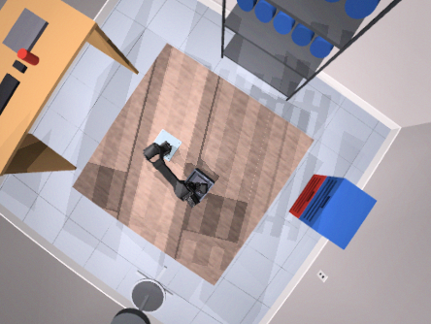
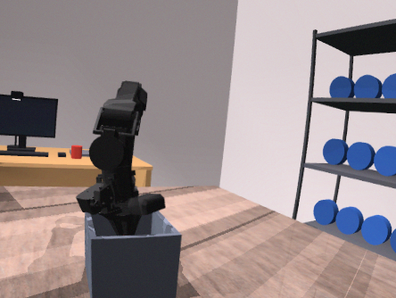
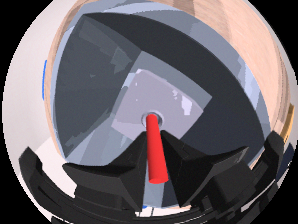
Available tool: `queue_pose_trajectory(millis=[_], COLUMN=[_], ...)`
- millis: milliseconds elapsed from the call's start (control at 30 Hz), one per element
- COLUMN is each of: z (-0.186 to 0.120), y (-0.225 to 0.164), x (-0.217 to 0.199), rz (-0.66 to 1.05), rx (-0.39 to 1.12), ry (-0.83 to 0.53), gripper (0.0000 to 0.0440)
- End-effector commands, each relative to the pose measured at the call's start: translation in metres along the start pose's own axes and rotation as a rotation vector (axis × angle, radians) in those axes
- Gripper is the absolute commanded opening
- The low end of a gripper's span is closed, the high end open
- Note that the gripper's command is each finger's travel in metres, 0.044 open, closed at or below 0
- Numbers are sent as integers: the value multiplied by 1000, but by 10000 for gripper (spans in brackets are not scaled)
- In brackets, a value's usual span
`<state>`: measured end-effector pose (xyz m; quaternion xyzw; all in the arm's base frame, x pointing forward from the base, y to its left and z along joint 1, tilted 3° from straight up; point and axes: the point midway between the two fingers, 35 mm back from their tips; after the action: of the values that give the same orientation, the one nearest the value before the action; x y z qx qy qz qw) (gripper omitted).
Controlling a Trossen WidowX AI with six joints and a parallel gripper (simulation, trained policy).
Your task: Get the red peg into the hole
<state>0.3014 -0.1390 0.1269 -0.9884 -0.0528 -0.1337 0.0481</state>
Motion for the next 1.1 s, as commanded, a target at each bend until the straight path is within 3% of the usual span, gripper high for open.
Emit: queue_pose_trajectory(millis=[0, 700, 800, 1067], z=[16, 73, 80, 77], y=[-3, -10, -11, -9], x=[-2, -23, -28, -34], rz=[-25, -102, -99, -84], rx=[30, 98, 115, 166], ry=[-14, -95, -110, -136], gripper=[3, 75, 134, 137])
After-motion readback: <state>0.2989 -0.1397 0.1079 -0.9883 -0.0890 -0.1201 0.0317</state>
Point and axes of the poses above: the point midway between the two fingers, 35 mm back from their tips, its own z axis out along the fingers, its own x axis across the jaws, y = z × x, and after that the axes turned 13 degrees about z, right-handed
